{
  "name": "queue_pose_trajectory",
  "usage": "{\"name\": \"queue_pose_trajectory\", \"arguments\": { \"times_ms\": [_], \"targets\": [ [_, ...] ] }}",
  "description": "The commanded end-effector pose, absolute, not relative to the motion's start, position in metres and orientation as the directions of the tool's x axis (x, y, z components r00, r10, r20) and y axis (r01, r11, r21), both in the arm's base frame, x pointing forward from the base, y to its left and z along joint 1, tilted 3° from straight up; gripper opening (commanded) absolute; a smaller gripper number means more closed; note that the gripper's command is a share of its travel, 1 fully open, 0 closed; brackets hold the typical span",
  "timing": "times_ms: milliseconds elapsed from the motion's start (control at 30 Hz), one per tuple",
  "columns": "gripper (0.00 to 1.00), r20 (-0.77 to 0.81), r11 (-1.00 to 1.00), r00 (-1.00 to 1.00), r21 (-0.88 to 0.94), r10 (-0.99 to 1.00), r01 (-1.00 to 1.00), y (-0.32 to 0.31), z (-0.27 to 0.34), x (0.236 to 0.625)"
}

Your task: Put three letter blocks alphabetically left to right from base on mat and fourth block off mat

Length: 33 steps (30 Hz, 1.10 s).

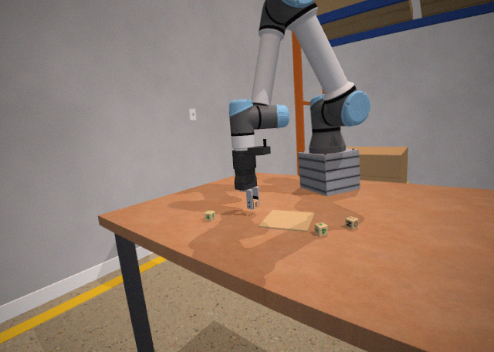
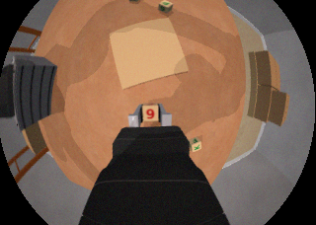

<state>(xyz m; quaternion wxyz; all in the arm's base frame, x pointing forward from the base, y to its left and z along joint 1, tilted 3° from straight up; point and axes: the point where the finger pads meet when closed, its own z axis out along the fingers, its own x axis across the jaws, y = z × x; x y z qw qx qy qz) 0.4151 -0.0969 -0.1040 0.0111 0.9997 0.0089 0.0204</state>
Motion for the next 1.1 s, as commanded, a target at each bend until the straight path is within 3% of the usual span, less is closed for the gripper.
{"name": "queue_pose_trajectory", "arguments": {
  "times_ms": [0, 1067],
  "targets": [
    [0.49, 0.042, -1.0, 0.999, 0.023, 0.018, 0.017, -0.0973, -0.1148, 0.4162],
    [0.49, 0.042, -1.0, 0.999, 0.023, 0.018, 0.017, -0.0974, -0.1221, 0.4168]
  ]
}}
